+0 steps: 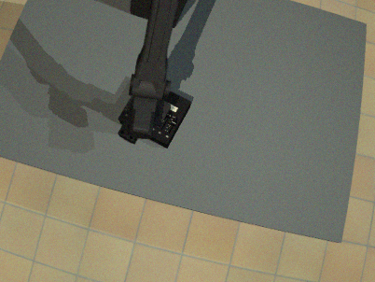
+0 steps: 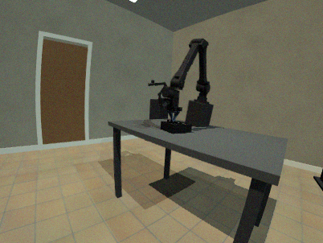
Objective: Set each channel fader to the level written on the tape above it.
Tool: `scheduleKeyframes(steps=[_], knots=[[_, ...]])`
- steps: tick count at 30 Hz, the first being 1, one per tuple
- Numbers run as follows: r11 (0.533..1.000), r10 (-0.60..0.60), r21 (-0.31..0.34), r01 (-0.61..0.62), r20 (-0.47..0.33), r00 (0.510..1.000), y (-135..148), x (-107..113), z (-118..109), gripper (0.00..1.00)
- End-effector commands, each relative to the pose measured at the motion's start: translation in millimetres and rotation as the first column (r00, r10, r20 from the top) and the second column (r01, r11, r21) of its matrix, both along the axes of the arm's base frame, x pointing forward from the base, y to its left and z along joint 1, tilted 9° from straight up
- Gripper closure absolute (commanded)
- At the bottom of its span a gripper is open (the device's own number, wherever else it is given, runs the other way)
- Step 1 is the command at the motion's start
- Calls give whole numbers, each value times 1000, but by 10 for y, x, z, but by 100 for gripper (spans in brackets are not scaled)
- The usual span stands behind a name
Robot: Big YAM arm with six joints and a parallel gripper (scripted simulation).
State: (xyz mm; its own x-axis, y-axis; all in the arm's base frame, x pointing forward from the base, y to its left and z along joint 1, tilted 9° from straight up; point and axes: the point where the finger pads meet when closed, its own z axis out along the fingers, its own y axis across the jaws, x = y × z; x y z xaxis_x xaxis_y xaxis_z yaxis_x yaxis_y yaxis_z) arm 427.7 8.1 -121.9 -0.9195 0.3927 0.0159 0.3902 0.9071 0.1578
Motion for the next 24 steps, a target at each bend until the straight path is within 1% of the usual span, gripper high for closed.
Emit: scheduleKeyframes(steps=[1,24], knots=[[1000,0,-5,0,41,999,34,66,126,100],[1000,-1,-4,1,36,999,78,-57,122,100]])
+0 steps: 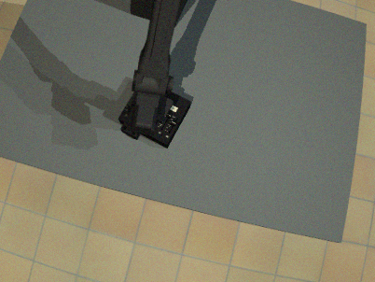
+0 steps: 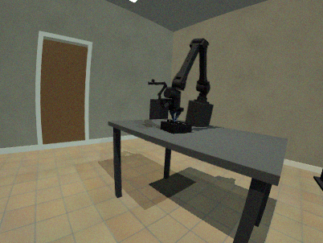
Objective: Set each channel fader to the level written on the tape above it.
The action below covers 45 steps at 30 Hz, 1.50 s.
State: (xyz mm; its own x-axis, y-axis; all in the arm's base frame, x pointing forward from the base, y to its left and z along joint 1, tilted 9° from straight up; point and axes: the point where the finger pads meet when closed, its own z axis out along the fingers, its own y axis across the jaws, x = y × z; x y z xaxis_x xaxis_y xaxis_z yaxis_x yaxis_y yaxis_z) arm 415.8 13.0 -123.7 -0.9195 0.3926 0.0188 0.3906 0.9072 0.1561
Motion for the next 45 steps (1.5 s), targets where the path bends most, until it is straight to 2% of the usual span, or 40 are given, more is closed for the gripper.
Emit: scheduleKeyframes(steps=[1,43,45], knots=[[1000,-1,-3,1,39,999,31,58,139,100],[1000,-2,-3,2,27,1000,-2,17,136,100],[1000,-3,-4,3,36,999,-29,96,166,100]])
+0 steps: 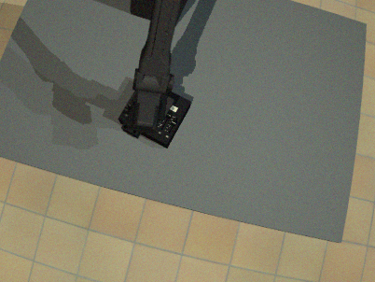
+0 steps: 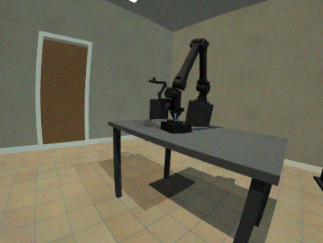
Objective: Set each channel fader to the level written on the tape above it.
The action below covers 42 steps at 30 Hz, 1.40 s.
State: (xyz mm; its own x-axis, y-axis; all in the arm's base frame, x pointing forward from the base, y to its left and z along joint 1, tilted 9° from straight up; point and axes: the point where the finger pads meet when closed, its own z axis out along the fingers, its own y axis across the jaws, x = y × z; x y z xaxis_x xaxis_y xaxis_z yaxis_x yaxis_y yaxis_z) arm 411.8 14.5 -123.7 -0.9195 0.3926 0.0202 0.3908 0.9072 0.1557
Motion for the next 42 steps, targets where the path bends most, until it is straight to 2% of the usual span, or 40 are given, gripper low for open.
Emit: scheduleKeyframes(steps=[1,2,10,19,29,42], knots=[[1000,-3,-5,3,48,999,-58,200,188,100],[1000,-3,-5,4,54,999,-72,252,195,100],[1000,-1,-4,1,41,999,-57,238,133,100],[1000,-5,-6,5,59,998,-107,277,297,100],[1000,-4,-6,4,63,998,-146,269,584,100],[1000,-4,-6,5,68,998,-138,283,630,100]])
